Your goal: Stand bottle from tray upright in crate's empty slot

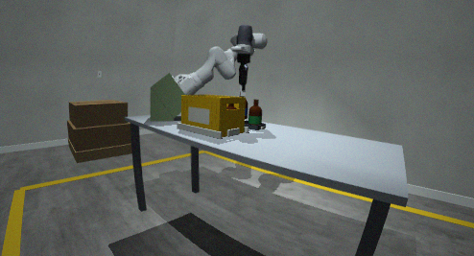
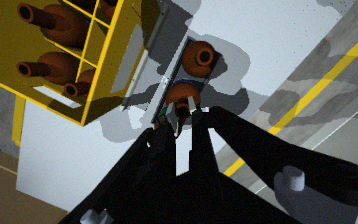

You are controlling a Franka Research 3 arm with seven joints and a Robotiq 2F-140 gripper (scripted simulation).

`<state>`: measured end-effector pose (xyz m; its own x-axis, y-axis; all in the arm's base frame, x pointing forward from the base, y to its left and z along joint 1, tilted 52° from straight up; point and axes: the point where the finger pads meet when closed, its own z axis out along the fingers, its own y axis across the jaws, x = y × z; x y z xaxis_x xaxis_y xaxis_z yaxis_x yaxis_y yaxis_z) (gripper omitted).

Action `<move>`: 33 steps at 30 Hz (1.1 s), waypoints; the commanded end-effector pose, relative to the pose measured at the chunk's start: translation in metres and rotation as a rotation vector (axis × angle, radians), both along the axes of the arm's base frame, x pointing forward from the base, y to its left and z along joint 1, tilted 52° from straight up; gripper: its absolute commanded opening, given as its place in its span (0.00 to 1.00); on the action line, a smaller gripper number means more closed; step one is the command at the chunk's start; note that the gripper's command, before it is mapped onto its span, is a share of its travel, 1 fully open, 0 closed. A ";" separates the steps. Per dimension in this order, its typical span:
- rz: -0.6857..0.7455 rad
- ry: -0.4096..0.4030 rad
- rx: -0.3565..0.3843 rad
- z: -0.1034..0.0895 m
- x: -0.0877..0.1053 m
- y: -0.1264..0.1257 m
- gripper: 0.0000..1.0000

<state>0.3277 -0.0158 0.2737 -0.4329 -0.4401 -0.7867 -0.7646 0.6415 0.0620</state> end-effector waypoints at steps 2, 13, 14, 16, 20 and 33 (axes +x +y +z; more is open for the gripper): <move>-0.006 0.000 0.000 0.003 0.000 -0.003 0.00; -0.006 0.000 0.000 0.006 -0.002 -0.006 0.00; -0.006 0.000 0.000 0.007 -0.003 -0.007 0.00; -0.006 0.000 0.000 0.008 -0.004 -0.008 0.00; -0.006 0.000 0.000 0.011 -0.005 -0.011 0.00; -0.006 0.000 0.000 0.019 -0.011 -0.020 0.00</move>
